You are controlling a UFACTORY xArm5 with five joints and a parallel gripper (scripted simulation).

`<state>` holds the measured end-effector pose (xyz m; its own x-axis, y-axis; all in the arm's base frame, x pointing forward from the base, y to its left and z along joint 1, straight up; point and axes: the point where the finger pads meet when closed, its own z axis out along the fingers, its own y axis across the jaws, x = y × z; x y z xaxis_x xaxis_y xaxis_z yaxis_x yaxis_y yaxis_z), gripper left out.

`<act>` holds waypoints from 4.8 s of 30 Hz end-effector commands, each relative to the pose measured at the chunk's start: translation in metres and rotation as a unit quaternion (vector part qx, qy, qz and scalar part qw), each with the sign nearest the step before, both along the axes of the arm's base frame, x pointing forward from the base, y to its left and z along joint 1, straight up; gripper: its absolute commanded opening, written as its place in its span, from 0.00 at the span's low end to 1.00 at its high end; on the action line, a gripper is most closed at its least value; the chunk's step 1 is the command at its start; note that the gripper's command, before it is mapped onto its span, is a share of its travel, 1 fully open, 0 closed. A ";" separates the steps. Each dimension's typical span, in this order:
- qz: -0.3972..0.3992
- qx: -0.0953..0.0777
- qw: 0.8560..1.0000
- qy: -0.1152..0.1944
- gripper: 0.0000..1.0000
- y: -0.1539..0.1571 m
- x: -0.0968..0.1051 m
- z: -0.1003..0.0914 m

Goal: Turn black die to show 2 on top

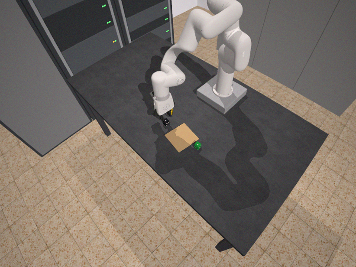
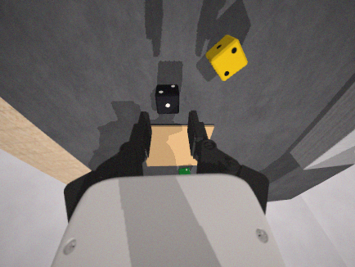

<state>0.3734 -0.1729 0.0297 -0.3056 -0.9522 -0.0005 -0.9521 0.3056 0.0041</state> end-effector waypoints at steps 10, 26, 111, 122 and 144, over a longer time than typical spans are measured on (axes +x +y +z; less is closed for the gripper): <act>0.000 -0.001 1.000 -0.002 0.47 -0.001 0.001 -0.017; 0.000 -0.001 1.000 -0.002 0.47 -0.001 0.001 -0.024; 0.000 -0.001 1.000 -0.002 0.47 -0.001 0.001 -0.024; 0.000 -0.001 1.000 -0.002 0.47 -0.001 0.001 -0.024; 0.000 -0.001 1.000 -0.002 0.47 -0.001 0.001 -0.024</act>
<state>0.3736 -0.1730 0.0051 -0.3056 -0.9522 -0.0005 -0.9521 0.3056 0.0041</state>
